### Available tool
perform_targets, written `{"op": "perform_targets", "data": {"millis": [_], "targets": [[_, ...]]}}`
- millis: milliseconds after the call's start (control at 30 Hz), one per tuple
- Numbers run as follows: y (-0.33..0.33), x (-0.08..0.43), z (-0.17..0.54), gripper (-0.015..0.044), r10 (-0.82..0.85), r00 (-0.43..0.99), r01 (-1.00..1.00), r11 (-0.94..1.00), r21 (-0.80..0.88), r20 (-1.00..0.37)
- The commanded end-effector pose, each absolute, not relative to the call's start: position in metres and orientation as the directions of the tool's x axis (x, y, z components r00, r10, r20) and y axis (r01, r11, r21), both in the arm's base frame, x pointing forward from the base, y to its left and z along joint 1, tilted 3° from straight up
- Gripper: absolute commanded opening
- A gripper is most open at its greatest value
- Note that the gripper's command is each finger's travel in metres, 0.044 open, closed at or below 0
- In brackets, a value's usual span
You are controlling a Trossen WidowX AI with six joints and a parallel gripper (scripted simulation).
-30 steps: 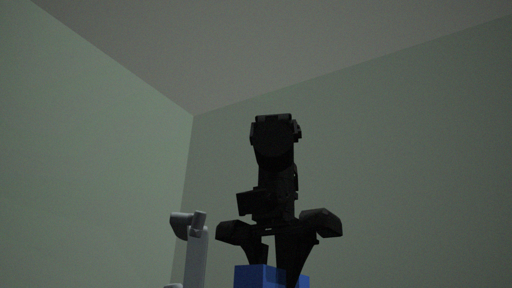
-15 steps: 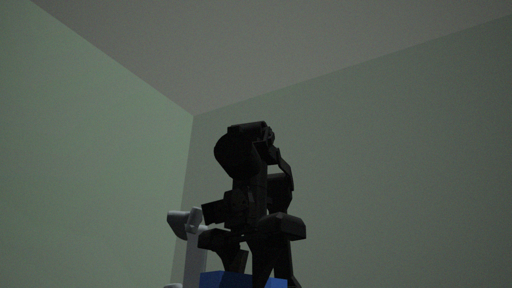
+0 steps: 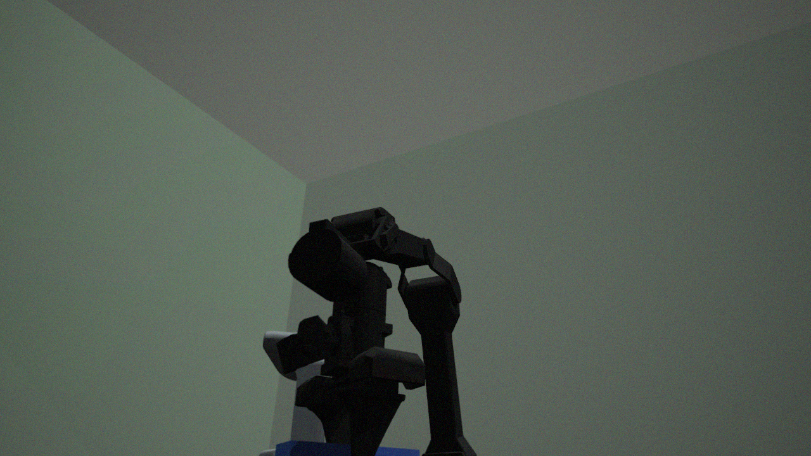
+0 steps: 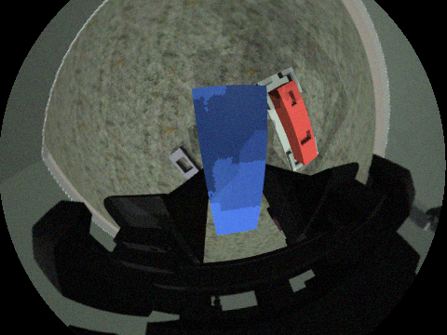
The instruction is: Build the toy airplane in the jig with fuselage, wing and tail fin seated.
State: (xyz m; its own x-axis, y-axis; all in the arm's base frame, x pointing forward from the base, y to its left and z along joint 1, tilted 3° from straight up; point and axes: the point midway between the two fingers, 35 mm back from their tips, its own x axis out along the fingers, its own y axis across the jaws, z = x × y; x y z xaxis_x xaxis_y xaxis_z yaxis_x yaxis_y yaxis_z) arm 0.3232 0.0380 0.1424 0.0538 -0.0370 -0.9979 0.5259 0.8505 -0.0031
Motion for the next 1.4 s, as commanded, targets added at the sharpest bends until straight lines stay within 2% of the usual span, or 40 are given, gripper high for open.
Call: {"op": "perform_targets", "data": {"millis": [0, 733, 1367], "targets": [[0.028, 0.321, 0.142, 0.0, -0.033, 0.057, 0.576, 0.817, 0.006, -0.998], [-0.039, 0.296, 0.132, 0.0, -0.043, 0.056, 0.841, 0.54, 0.023, -0.998], [-0.089, 0.263, 0.121, 0.0, -0.054, 0.053, 0.975, 0.219, 0.04, -0.997]]}}
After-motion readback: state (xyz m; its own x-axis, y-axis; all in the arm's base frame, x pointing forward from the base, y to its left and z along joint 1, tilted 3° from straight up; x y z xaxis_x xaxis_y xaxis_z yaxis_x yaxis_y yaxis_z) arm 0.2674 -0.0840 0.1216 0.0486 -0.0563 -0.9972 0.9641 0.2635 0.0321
